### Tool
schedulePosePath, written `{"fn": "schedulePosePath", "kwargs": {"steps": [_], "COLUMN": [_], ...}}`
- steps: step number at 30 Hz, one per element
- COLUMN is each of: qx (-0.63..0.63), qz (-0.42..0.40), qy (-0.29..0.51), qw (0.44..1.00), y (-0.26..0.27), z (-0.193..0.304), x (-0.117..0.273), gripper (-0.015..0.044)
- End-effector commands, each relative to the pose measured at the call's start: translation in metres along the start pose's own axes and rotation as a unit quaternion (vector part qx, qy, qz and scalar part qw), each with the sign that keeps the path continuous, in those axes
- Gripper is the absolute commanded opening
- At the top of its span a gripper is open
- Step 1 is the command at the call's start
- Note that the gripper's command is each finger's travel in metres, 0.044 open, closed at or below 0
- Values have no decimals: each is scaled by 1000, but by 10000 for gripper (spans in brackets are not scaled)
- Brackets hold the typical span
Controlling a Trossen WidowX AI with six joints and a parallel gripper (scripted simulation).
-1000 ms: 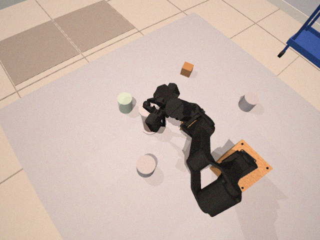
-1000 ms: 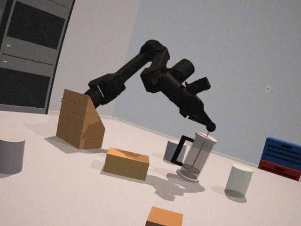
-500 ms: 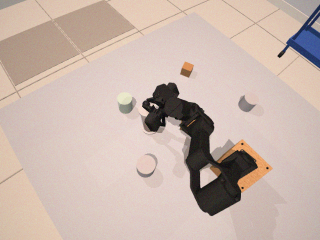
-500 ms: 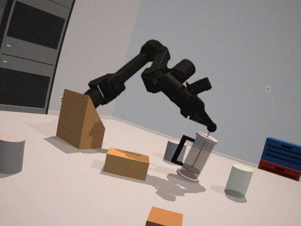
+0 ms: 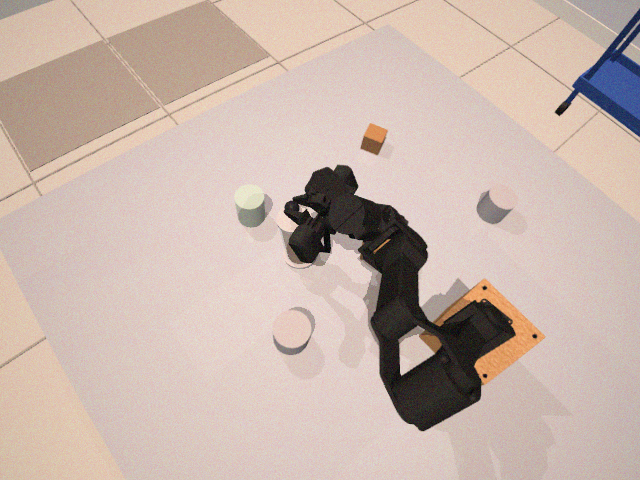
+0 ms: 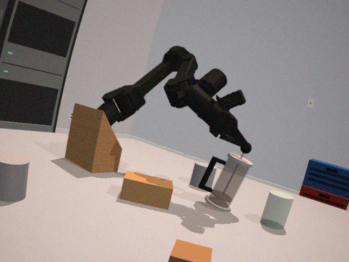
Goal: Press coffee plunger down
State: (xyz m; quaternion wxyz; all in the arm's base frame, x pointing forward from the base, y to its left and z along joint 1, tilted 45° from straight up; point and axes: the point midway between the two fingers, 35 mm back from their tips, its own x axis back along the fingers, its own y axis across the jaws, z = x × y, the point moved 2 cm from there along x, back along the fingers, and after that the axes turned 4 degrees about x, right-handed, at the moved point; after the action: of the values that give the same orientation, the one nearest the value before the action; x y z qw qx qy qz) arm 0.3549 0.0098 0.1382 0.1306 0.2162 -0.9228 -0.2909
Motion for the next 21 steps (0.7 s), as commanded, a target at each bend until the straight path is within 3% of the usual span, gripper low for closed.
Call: {"fn": "schedulePosePath", "kwargs": {"steps": [1,12,21], "qx": [0,0,-1], "qz": [0,0,1], "qy": [0,0,7], "qw": [1000,1000,1000], "y": [0,0,-3], "z": [0,0,-26], "x": [0,0,29], "gripper": [138,426,440]}}
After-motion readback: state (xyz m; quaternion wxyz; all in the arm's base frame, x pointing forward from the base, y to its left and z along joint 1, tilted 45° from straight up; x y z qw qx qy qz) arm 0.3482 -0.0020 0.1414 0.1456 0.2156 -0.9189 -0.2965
